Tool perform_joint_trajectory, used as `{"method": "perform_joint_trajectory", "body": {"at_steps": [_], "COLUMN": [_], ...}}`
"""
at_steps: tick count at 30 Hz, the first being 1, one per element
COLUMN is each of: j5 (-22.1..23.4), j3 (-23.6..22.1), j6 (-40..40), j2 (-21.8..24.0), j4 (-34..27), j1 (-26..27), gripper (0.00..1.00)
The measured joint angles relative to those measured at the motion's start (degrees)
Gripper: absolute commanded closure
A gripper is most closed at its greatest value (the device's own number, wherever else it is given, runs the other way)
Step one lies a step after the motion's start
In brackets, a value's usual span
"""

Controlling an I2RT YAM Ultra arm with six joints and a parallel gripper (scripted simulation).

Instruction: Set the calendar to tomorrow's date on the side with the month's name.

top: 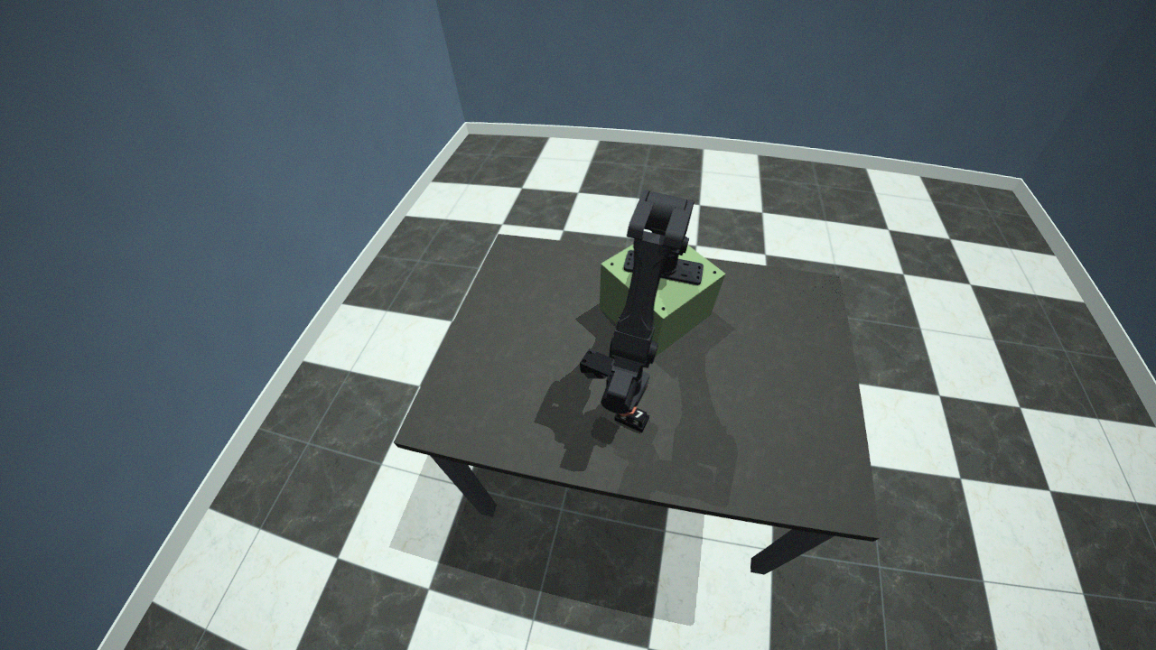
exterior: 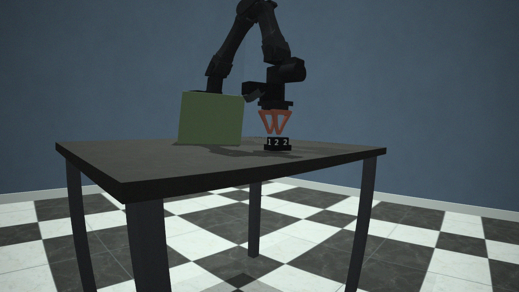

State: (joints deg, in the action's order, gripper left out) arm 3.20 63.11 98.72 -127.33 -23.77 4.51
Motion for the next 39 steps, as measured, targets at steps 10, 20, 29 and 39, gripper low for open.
{"method": "perform_joint_trajectory", "body": {"at_steps": [10, 20, 29, 39], "j5": [0.0, 0.0, 0.0, 0.0], "j3": [0.0, 0.0, 0.0, 0.0], "j6": [0.0, 0.0, 0.1, 0.2], "j2": [0.0, -0.4, -2.4, -4.8], "j4": [0.0, 0.3, 1.7, 3.9], "j1": [0.0, 0.0, -0.1, -0.2], "gripper": [0.55, 0.55, 0.55, 0.55]}}
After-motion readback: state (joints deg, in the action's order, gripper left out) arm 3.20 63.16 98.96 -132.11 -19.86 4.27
